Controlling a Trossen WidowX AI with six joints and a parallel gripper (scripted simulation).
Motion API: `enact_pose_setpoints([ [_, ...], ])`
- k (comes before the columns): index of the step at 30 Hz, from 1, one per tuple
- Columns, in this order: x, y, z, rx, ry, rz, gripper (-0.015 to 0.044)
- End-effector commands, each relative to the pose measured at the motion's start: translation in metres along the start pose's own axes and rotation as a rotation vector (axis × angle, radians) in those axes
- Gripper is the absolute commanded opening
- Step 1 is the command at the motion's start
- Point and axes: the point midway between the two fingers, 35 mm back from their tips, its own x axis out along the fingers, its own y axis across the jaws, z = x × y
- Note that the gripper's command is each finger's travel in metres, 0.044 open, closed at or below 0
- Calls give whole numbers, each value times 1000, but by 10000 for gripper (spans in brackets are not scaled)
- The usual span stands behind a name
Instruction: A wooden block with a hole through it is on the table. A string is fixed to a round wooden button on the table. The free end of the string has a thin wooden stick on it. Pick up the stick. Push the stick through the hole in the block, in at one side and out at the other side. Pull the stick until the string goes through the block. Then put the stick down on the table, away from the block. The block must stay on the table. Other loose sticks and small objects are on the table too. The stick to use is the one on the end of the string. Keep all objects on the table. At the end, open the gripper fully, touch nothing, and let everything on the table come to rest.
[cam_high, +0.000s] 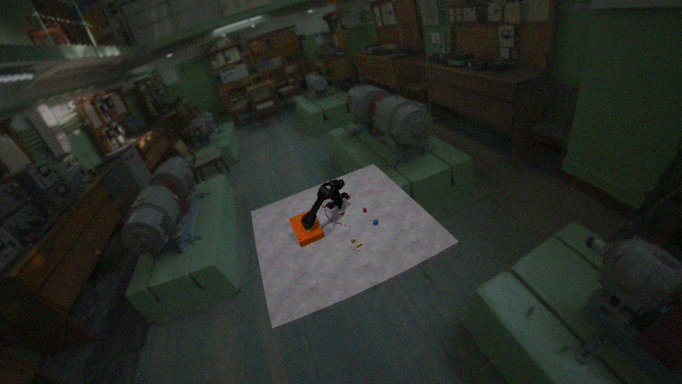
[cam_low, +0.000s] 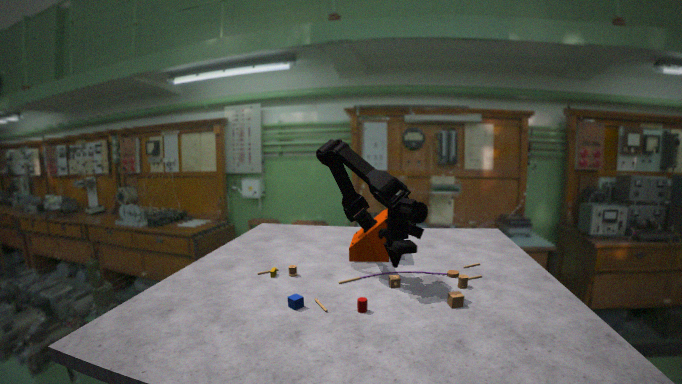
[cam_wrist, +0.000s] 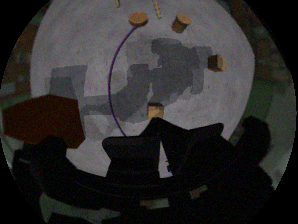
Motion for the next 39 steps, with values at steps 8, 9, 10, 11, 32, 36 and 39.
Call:
enact_pose_setpoints([
  [8,0,1,-3,70,0,0,53],
  [9,-1,3,-7,157,-1,0,79],
  [10,-1,5,-11,265,-1,0,105],
  [11,-1,7,-16,372,-2,1,131],
  [32,-1,61,-91,2424,9,1,440],
  [36,0,69,-98,2687,12,-2,440],
  [39,0,71,-101,2796,13,-3,440],
])
